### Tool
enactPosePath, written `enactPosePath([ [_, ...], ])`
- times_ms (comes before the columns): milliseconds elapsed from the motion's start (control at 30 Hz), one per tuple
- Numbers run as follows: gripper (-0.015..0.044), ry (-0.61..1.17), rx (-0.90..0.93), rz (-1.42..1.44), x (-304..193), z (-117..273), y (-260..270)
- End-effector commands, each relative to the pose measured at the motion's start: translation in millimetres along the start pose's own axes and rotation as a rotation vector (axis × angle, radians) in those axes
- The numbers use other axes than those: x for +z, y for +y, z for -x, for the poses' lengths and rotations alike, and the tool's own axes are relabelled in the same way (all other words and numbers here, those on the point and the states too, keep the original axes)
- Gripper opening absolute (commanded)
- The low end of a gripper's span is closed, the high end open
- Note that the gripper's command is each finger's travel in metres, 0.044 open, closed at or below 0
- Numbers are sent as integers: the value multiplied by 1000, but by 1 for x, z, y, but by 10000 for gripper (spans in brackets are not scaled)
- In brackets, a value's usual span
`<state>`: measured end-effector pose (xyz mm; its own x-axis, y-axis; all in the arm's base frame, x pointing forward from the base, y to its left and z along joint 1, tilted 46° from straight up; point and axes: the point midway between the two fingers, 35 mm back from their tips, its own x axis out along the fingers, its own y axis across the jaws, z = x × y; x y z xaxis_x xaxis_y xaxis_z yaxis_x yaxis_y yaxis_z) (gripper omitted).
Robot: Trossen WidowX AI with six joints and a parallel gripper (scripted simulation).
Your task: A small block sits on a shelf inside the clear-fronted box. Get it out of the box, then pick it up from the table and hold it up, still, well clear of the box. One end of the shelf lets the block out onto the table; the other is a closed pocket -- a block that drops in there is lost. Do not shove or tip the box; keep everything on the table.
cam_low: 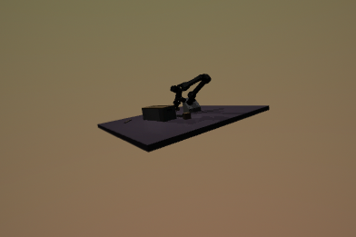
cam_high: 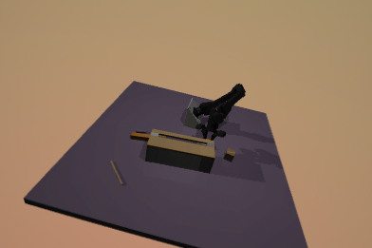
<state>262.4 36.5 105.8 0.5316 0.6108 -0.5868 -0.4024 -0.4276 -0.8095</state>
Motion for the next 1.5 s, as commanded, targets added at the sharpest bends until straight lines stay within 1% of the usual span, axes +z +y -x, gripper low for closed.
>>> enactPosePath([
  [0,0,-4,-4,-152,-2,3,-2],
  [1467,0,-63,45,-1983,0,34,5],
])
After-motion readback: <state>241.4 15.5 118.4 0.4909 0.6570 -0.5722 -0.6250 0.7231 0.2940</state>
